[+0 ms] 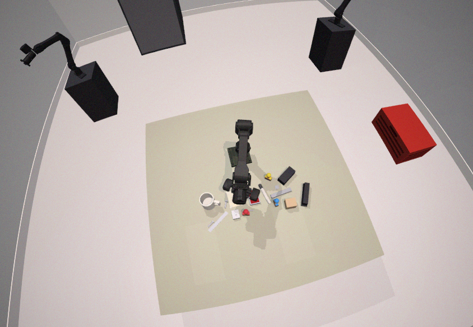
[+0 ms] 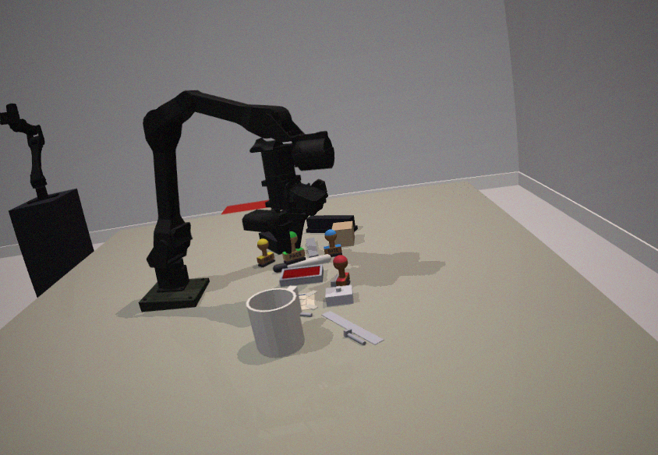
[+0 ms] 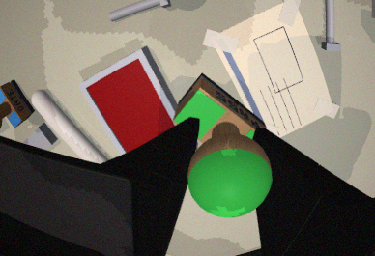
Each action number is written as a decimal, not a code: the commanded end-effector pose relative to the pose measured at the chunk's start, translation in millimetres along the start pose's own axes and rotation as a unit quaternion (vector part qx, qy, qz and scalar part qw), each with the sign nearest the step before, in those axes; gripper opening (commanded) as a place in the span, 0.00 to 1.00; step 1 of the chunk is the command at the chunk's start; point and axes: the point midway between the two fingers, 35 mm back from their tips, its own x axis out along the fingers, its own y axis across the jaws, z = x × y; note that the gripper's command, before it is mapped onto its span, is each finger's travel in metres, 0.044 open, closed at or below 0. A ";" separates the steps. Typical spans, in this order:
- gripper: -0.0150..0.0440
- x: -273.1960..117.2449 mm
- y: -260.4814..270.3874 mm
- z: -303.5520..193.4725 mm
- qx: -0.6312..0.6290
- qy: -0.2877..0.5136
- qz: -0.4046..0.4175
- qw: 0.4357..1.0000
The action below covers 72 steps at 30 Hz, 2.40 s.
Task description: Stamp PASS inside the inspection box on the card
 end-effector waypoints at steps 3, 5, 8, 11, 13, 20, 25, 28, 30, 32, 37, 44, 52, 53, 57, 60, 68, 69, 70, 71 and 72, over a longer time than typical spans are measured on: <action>0.25 -0.8 -21.5 11.1 0.112 0.000 0.001 0.994; 0.25 -0.8 -28.7 14.2 0.146 -0.001 0.000 0.989; 0.25 -0.9 -39.6 18.5 0.197 -0.001 0.000 0.980; 0.25 -0.9 -45.1 20.5 0.222 -0.001 0.000 0.975; 0.25 -0.8 -45.1 20.5 0.222 -0.001 0.000 0.975; 0.25 3.4 -45.1 21.0 0.222 -0.001 0.000 0.975; 0.25 6.7 -45.0 21.3 0.222 -0.001 0.000 0.975; 0.25 8.7 -45.0 21.5 0.222 -0.001 0.000 0.975; 0.25 10.1 -45.0 21.6 0.222 -0.001 0.000 0.975; 0.25 11.4 -44.9 21.7 0.222 -0.001 0.000 0.975; 0.25 14.7 -44.9 21.9 0.222 -0.001 0.000 0.975; 0.25 19.4 -44.9 22.2 0.222 -0.001 0.000 0.975; 0.25 24.7 -44.8 22.3 0.222 -0.001 0.000 0.975; 0.25 25.4 -44.8 22.4 0.222 -0.001 0.000 0.975; 0.25 28.1 -44.8 22.4 0.222 -0.001 0.000 0.975; 0.25 30.1 -44.8 22.4 0.222 -0.001 0.000 0.975; 0.25 35.4 -44.8 22.4 0.222 -0.001 0.000 0.975; 0.25 36.1 -44.8 22.4 0.222 -0.001 0.000 0.975; 0.25 36.8 -44.8 22.4 0.222 -0.001 0.000 0.975; 0.25 37.4 -44.8 22.4 0.222 -0.001 0.000 0.975; 0.25 38.1 -44.8 22.3 0.222 -0.001 0.000 0.975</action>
